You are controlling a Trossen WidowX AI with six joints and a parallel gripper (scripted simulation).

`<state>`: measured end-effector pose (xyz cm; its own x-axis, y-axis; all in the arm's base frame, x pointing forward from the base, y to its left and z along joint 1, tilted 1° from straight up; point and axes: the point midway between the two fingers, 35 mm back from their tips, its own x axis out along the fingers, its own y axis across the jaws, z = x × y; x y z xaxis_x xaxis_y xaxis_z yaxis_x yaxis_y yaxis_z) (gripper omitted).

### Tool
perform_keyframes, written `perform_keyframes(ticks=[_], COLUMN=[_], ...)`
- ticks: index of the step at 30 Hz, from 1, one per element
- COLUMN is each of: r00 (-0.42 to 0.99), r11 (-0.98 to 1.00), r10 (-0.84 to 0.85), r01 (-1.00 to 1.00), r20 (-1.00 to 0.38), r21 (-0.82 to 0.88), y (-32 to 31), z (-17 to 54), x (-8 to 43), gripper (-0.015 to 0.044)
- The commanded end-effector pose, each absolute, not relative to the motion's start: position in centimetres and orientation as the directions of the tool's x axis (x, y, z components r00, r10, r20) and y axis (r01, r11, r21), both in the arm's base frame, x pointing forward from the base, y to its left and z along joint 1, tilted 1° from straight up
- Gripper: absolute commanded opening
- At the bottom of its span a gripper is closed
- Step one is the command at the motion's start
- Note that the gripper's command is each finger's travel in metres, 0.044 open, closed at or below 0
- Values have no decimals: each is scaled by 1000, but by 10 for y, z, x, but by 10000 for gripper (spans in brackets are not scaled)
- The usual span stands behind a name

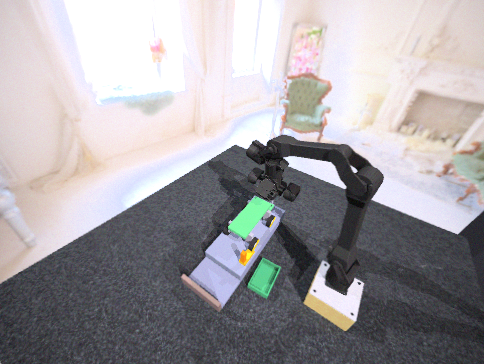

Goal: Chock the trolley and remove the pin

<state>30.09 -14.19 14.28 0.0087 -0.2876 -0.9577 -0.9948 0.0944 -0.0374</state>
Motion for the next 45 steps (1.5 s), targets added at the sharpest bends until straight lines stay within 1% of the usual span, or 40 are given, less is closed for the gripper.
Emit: perform_keyframes(ticks=[1, 26, 45], r00=[12, 12, 8], r11=[96, 96, 96], r10=[-295, -298, -297], r01=[-995, -995, -995], r20=[-955, -955, -955], r21=[-43, -43, -38], y=[-144, -174, -169], z=[147, 152, 147], x=[302, 299, 238], gripper=[0, 0, 0])
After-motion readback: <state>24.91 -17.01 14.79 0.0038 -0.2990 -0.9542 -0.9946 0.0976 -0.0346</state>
